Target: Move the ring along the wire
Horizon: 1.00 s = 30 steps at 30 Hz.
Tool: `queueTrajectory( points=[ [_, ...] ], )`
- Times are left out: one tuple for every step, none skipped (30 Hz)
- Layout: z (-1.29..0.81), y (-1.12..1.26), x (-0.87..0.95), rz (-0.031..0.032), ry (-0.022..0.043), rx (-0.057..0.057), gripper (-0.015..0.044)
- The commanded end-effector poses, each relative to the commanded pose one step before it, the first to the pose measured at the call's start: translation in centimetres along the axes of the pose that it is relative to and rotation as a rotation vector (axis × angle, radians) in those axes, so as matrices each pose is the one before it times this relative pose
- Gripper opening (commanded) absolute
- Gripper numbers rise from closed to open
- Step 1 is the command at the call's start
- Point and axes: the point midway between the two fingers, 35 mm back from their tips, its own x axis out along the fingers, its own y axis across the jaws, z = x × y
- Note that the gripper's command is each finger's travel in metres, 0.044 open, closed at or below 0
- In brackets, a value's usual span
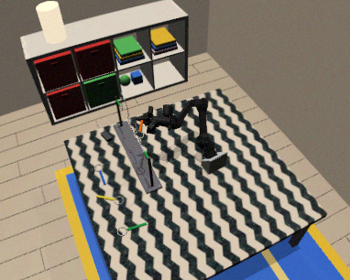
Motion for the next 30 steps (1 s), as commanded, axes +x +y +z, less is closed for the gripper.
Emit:
queueTrajectory(
  points=[
    [-0.012,-0.668,0.084,-0.04449,-0.00757,-0.0654,-0.0150],
    [-0.002,-0.124,0.016,-0.00920,-0.00206,-0.0165,-0.0150],
    [-0.002,-0.116,0.016,-0.00894,-0.00200,-0.0160,-0.0150],
    [-0.005,-0.097,0.015,-0.00814,-0.00180,-0.0146,-0.0150],
    [-0.006,-0.084,0.014,-0.00748,-0.00165,-0.0134,-0.0150],
    [-0.006,-0.078,0.013,-0.00719,-0.00158,-0.0129,-0.0150],
    [-0.005,-0.075,0.012,-0.00713,-0.00157,-0.0128,-0.0150],
    [-0.010,-0.101,0.017,-0.01057,-0.00227,-0.0189,-0.0150],
    [-0.014,-0.036,0.011,-0.00654,-0.00136,-0.0117,-0.0150],
    [-0.012,-0.013,0.007,-0.00466,-0.00096,-0.0083,-0.0150],
    [-0.012,-0.007,0.006,-0.00426,-0.00087,-0.0076,-0.0150],
    [-0.012,-0.005,0.006,-0.00427,-0.00087,-0.0076,-0.0150],
    [-0.014,0.016,0.004,-0.00353,-0.00069,-0.0063,-0.0150],
    [-0.019,0.059,0.001,-0.00174,-0.00027,-0.0031,-0.0150],
    [-0.020,0.071,0.000,-0.00108,-0.00011,-0.0019,-0.0150],
    [-0.020,0.077,0.000,-0.00088,-0.00007,-0.0015,-0.0150],
    [-0.020,0.079,0.000,-0.00082,-0.00006,-0.0014,-0.0150],
    [-0.019,0.100,-0.004,0.00012,0.00016,0.0003,-0.0150],
    [-0.017,0.140,-0.011,0.00186,0.00058,0.0034,-0.0150],
    [-0.017,0.165,-0.014,0.00263,0.00076,0.0048,-0.0150],
    [-0.018,0.170,-0.014,0.00286,0.00082,0.0052,-0.0150],
    [-0.018,0.170,-0.014,0.00289,0.00083,0.0053,-0.0150],
    [-0.015,0.186,-0.018,0.00368,0.00102,0.0067,-0.0150],
    [-0.010,0.226,-0.026,0.00533,0.00141,0.0097,-0.0150],
    [-0.010,0.250,-0.029,0.00613,0.00160,0.0111,-0.0150],
    [-0.010,0.252,-0.029,0.00627,0.00162,0.0113,-0.0150],
    [-0.011,0.250,-0.029,0.00625,0.00161,0.0113,-0.0150],
    [-0.008,0.264,-0.032,0.00689,0.00176,0.0124,-0.0150],
    [-0.002,0.189,-0.024,0.00526,0.00131,0.0095,-0.0150],
    [-0.002,0.228,-0.030,0.00643,0.00157,0.0115,-0.0150]
  ],
)
